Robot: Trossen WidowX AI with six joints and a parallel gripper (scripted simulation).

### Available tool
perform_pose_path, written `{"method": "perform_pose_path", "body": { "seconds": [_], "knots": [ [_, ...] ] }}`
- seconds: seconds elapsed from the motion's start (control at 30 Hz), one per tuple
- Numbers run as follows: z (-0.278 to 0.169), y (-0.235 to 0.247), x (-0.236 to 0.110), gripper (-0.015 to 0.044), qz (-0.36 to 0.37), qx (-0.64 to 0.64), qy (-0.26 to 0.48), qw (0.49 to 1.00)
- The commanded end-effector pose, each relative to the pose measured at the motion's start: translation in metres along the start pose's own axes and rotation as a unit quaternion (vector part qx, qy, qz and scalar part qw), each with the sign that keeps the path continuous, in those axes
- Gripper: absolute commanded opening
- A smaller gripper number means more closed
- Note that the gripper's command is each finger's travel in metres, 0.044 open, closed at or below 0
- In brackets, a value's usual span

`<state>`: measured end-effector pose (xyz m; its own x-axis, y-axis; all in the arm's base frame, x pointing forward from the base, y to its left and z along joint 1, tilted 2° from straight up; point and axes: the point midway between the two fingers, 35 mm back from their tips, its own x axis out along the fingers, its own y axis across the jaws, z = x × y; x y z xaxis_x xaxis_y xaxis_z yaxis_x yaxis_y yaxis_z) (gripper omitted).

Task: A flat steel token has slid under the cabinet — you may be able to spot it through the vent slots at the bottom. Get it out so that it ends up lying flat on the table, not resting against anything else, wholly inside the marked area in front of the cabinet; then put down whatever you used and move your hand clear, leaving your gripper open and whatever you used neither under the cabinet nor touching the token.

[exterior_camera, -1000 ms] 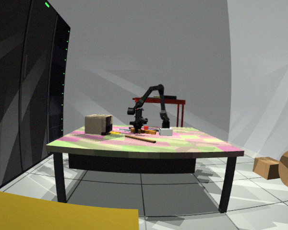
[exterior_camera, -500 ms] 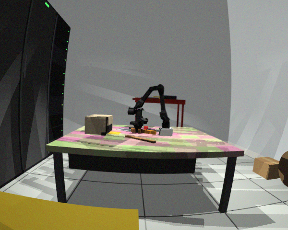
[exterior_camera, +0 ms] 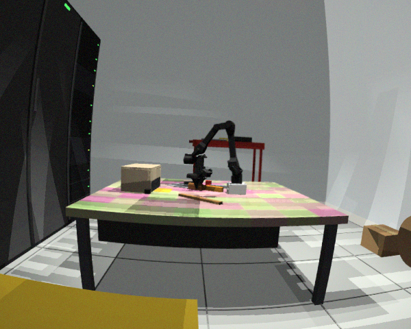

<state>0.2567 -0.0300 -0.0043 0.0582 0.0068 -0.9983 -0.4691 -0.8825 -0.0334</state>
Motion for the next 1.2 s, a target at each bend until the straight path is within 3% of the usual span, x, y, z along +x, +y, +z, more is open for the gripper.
{"method": "perform_pose_path", "body": {
  "seconds": [0.0,1.17],
  "knots": [
    [-0.001,0.007,0.000,0.0000,0.002,0.002,0.002,1.000],
    [-0.004,0.041,0.000,0.0000,0.004,0.002,0.002,1.000]
  ]
}}
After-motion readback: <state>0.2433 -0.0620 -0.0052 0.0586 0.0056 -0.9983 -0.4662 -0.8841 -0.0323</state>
